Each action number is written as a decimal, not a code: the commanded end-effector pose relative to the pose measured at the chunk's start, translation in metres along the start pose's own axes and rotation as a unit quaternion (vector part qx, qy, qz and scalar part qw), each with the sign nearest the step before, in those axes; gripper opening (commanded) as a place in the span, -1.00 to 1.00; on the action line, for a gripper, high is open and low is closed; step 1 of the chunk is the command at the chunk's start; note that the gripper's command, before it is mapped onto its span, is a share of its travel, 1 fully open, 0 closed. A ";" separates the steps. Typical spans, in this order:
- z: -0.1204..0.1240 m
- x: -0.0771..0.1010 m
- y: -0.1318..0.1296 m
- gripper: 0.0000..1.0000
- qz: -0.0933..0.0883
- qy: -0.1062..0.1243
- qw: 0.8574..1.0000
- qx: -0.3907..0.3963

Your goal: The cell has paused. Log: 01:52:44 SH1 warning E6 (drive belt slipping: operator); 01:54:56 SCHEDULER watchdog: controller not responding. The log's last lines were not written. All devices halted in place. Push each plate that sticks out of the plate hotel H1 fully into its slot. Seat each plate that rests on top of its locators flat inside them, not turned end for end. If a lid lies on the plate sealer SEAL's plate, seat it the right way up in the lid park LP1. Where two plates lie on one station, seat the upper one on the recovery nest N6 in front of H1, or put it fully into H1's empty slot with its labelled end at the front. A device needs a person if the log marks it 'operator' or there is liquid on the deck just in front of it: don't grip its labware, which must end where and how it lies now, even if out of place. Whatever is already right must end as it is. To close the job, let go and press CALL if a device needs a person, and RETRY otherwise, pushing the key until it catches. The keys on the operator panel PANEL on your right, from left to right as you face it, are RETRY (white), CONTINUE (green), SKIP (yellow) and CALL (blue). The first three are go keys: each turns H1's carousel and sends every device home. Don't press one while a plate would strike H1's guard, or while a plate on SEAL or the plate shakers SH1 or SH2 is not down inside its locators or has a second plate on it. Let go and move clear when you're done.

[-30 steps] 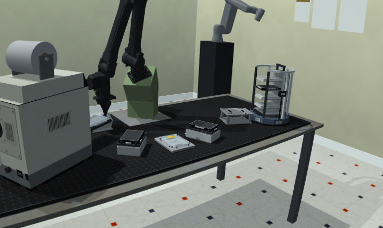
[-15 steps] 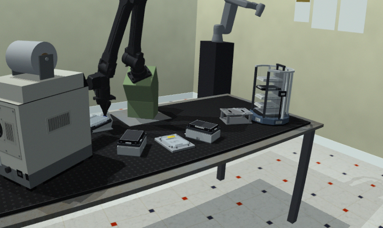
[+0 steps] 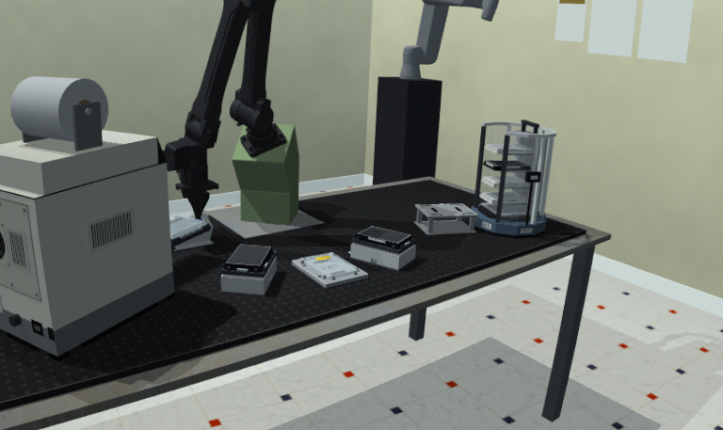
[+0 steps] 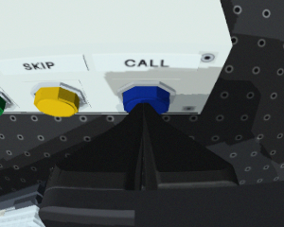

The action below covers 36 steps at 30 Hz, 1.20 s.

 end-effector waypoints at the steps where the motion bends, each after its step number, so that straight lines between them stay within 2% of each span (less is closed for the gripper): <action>1: 0.001 -0.006 0.001 -1.00 0.002 0.000 1.000 -0.003; 14: -0.001 -0.010 -0.005 -1.00 0.005 -0.001 1.000 -0.005; 15: 0.001 -0.004 0.005 -1.00 0.006 -0.002 1.000 -0.007; 16: 0.000 -0.003 0.004 -1.00 0.001 -0.001 1.000 -0.002; 32: 0.000 -0.003 0.004 -1.00 0.001 -0.001 1.000 -0.002; 33: 0.000 0.003 0.011 -1.00 -0.007 -0.002 1.000 -0.005; 36: -0.002 0.009 0.007 -1.00 -0.004 -0.002 1.000 -0.001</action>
Point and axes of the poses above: the point where the finger pads meet when closed, its own x axis back along the fingers, its own y axis across the jaws, z = x × y, the point moved 2 cm from there along x, back along the fingers, and after that the axes turned 11 degrees about x, right-handed, at the moved point
